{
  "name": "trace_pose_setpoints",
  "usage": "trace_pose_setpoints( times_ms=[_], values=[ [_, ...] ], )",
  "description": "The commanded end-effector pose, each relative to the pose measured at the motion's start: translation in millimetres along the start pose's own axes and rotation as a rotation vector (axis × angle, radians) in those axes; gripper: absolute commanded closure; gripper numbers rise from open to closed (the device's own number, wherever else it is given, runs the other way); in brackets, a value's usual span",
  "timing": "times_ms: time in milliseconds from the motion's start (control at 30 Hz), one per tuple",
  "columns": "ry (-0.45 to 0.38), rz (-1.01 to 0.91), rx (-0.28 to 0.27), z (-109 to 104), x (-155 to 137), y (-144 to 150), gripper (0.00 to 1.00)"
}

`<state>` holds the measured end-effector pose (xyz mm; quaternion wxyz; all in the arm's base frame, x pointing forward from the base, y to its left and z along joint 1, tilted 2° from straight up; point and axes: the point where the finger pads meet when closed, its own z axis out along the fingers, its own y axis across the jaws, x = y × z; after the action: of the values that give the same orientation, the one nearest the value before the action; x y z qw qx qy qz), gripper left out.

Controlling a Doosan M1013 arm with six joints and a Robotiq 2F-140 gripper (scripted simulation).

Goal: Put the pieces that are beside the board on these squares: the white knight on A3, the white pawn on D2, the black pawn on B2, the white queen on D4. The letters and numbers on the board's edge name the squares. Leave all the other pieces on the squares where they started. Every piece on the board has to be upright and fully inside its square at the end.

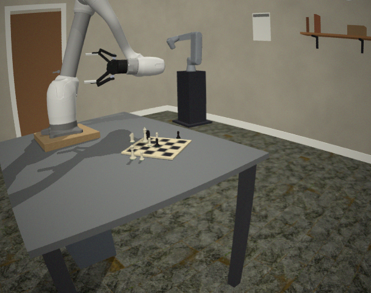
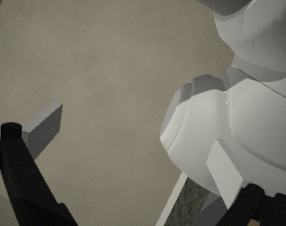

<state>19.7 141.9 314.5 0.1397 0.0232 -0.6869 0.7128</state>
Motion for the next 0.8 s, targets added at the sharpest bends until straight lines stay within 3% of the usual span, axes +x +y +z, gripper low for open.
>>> trace_pose_setpoints(
  times_ms=[0, 600, 700, 767],
  values=[
    [0.0, 0.0, 0.0, 0.0, 0.0, -0.1, 0.0],
    [0.001, -0.002, -0.001, -1.5, -0.3, 0.0, 0.0],
    [0.017, -0.03, -0.015, -20.8, -4.5, 0.6, 0.0],
    [0.041, -0.073, -0.038, -51.2, -12.5, 1.9, 0.0]
  ],
)
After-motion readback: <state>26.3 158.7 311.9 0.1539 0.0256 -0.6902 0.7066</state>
